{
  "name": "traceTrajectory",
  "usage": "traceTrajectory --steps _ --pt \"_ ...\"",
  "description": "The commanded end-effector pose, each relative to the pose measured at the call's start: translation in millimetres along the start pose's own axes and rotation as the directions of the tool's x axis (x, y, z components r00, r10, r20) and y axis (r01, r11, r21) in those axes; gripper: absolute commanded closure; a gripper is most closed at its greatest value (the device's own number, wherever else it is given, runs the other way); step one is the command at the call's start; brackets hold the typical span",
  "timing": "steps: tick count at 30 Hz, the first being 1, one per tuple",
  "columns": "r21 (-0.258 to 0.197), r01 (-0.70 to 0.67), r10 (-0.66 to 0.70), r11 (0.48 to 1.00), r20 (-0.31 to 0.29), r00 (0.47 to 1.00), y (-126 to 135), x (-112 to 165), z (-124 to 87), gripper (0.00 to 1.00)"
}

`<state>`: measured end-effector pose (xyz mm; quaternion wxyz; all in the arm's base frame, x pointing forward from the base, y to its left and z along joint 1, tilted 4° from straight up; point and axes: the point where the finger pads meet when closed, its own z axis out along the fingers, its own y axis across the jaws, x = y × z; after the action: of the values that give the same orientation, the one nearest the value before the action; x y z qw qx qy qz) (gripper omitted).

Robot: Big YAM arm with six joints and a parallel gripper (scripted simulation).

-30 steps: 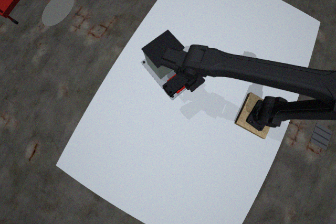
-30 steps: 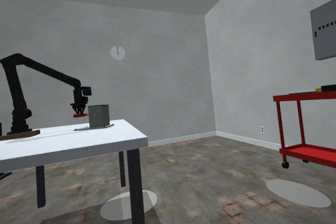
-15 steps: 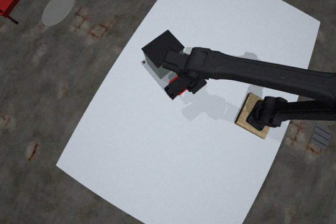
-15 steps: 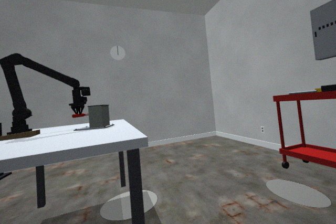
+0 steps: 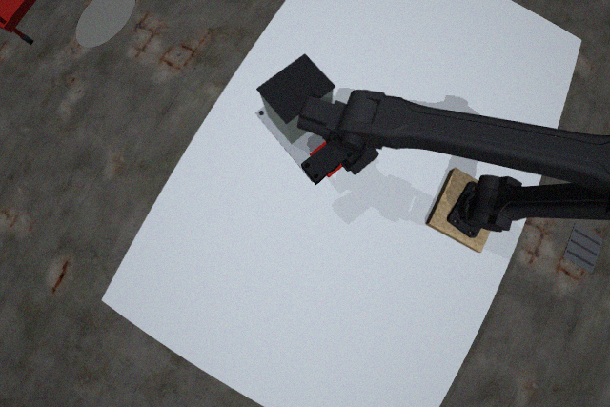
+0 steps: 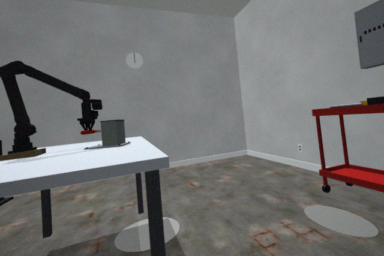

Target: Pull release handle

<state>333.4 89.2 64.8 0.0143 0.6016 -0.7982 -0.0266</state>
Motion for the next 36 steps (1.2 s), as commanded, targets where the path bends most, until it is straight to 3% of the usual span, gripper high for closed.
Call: traceTrajectory --steps 1,36 --pt "-0.100 0.013 -0.016 0.995 -0.025 1.000 49.4 0.2 2.8 1.00" --pt "-0.119 0.015 -0.018 0.993 -0.025 1.000 58.0 1.3 -1.9 1.00"
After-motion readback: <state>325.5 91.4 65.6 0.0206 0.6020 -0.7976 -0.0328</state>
